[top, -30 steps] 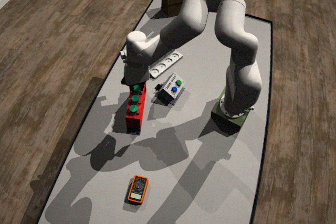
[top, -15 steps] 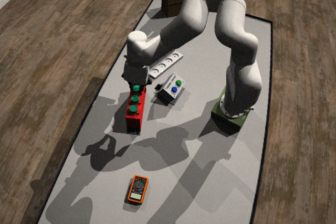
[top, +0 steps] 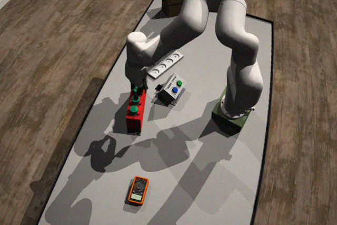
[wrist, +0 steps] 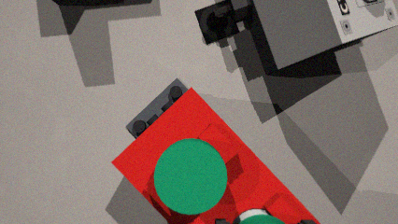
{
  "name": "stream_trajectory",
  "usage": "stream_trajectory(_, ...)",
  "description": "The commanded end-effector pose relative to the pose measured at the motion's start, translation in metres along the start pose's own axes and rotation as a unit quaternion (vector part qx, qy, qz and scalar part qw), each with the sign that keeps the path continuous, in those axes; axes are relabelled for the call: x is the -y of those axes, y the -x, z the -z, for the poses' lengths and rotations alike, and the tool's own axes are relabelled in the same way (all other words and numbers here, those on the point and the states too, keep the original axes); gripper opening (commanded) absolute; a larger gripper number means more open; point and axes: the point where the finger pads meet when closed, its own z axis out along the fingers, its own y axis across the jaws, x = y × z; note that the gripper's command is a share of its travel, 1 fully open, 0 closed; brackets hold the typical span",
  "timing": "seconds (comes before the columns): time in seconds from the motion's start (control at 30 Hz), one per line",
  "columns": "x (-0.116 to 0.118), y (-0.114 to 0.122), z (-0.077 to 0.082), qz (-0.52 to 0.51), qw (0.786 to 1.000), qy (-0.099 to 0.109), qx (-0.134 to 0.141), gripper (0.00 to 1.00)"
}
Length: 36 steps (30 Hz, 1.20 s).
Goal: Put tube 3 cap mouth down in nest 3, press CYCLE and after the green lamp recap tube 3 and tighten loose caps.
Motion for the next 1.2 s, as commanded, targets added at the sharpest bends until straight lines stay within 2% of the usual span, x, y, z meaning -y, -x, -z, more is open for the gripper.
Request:
stream_trajectory(0.0, 0.0011, 0.0007, 0.001, -0.009, 1.0, -0.002, -0.007, 0.0)
stream_trajectory(0.03, 0.0011, 0.0007, 0.001, -0.009, 1.0, -0.002, -0.007, 0.46)
stream_trajectory(0.43, 0.0011, 0.0008, 0.001, -0.009, 1.0, -0.002, -0.007, 0.46)
stream_trajectory(0.57, 0.0011, 0.0008, 0.0015, 0.149, 0.989, -0.001, -0.007, 0.46)
stream_trajectory(0.63, 0.0011, 0.0008, 0.0014, 0.195, 0.981, -0.001, -0.007, 0.46)
stream_trajectory(0.7, 0.0011, 0.0008, 0.0014, 0.195, 0.981, -0.001, -0.007, 0.46)
stream_trajectory(0.77, 0.0011, 0.0008, 0.0015, 0.286, 0.958, 0.0, -0.007, 0.46)
stream_trajectory(0.93, 0.0011, 0.0008, 0.0015, 0.404, 0.915, 0.0, -0.008, 0.46)
stream_trajectory(1.17, 0.0011, 0.0008, 0.0015, 0.564, 0.826, 0.002, -0.009, 0.46)
